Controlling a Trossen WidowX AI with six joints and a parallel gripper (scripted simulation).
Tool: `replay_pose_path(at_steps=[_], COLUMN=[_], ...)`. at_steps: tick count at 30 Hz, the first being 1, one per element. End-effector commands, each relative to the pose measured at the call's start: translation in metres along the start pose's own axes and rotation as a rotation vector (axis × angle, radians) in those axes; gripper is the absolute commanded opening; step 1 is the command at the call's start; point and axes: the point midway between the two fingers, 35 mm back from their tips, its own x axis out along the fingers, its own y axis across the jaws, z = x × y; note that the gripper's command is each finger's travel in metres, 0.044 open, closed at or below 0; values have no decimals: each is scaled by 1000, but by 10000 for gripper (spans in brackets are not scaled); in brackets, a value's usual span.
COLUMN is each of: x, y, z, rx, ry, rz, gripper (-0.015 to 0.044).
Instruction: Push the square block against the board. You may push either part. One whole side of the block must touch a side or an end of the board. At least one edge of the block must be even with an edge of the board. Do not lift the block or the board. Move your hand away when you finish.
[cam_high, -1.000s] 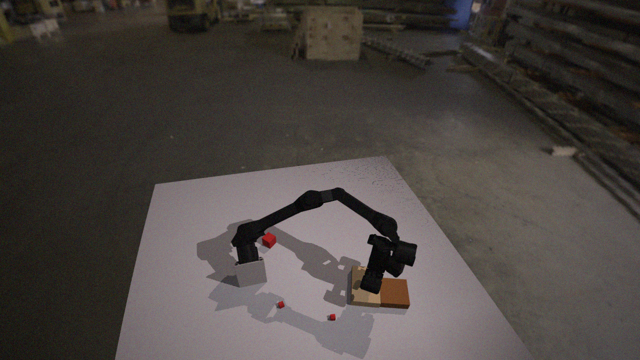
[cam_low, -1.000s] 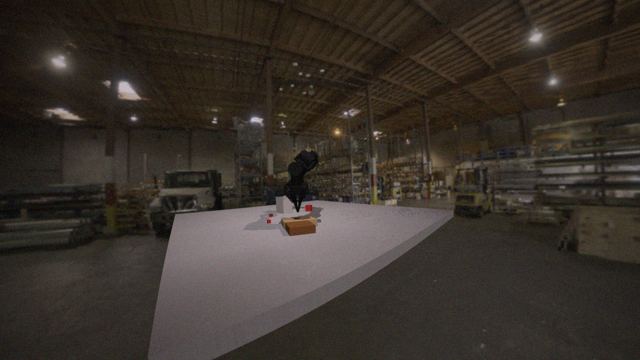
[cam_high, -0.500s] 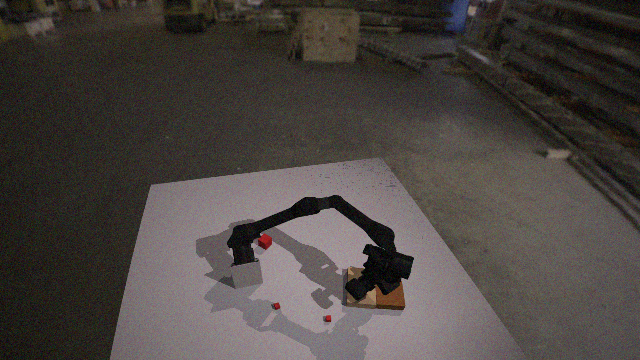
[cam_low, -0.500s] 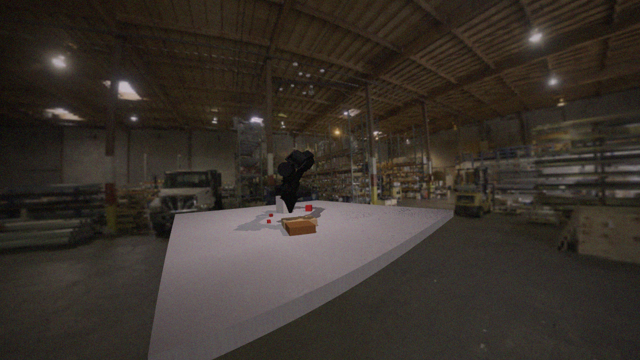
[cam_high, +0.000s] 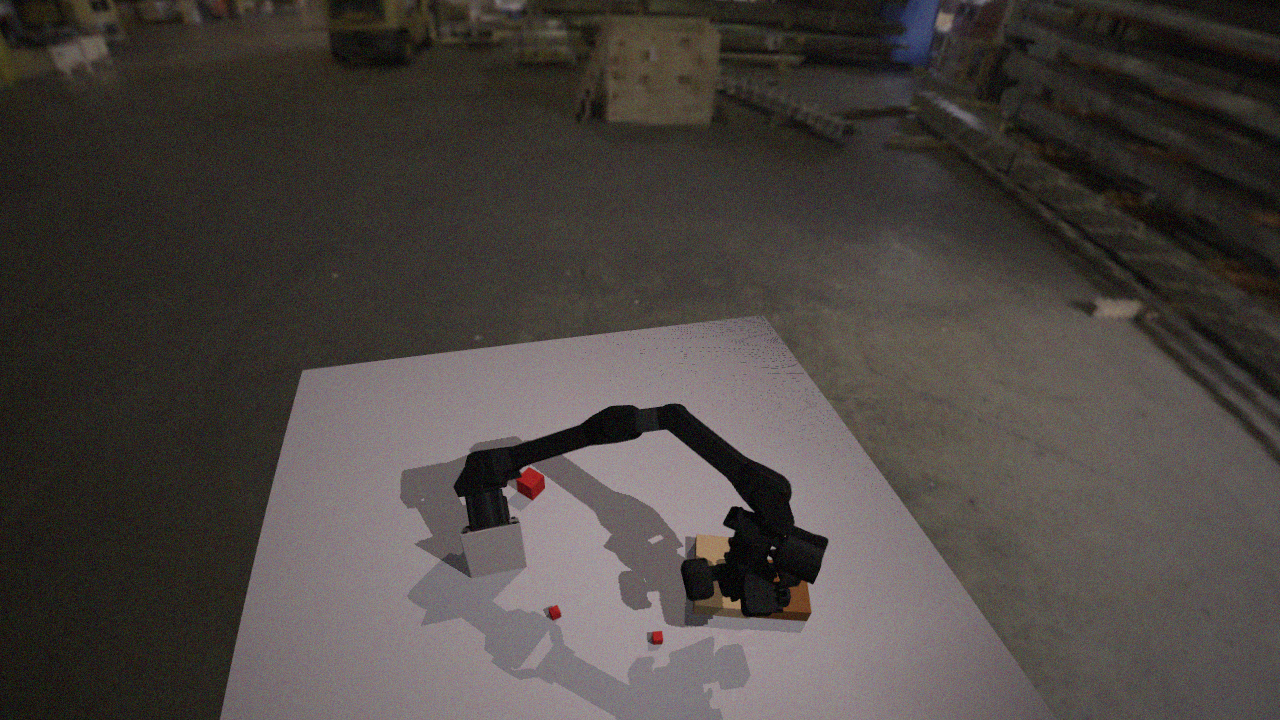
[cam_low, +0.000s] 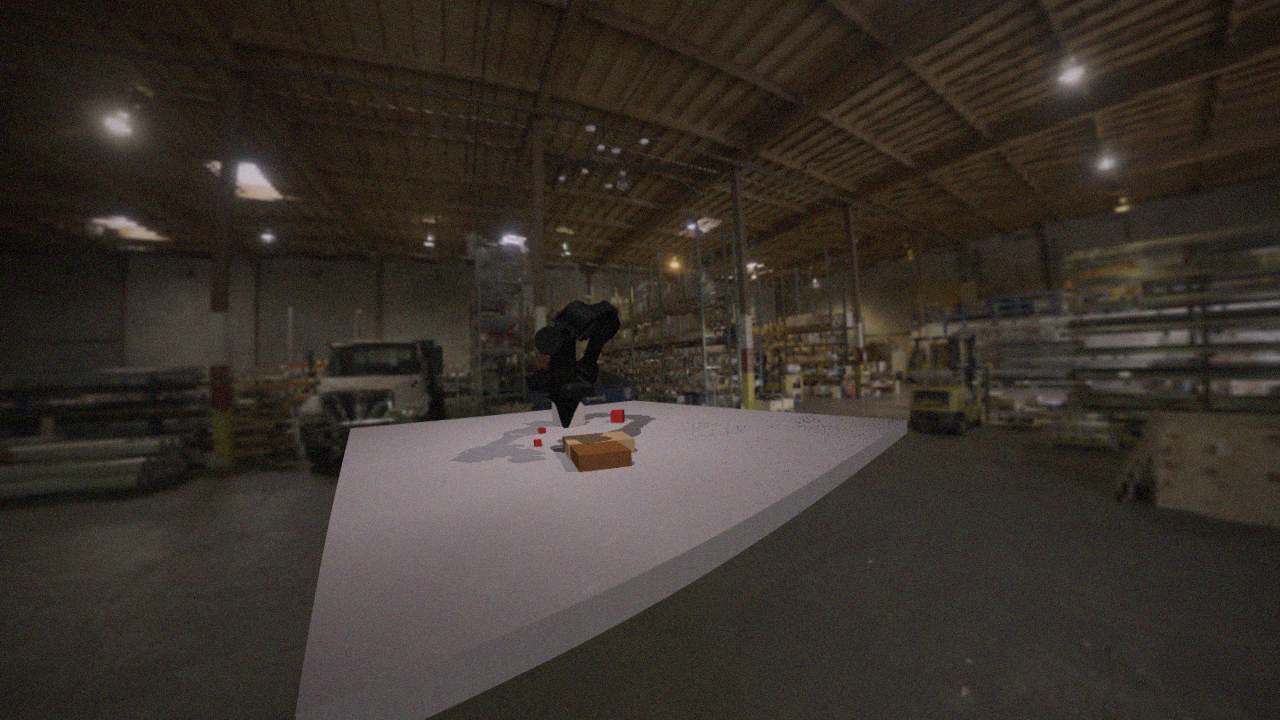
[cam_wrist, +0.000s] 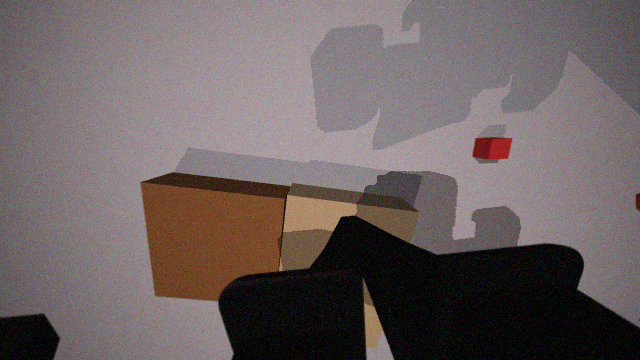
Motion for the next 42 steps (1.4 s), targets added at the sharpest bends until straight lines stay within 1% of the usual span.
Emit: replay_pose_path(at_steps=[1, 11, 15, 16, 18, 20, 42], x=[-2, 1, 4, 13, 44, 56, 56], y=[-3, -12, -12, -11, -10, -11, -5], z=[8, 26, 27, 27, 27, 26, 15], rx=[117, 439, 444, 444, 444, 444, 447], ry=[-3, 2, 1, 1, 2, 4, 3], rz=[3, 1, 1, 1, 0, 1, 2], gripper=[0, 0, 0, 0, 0, 0, 0])
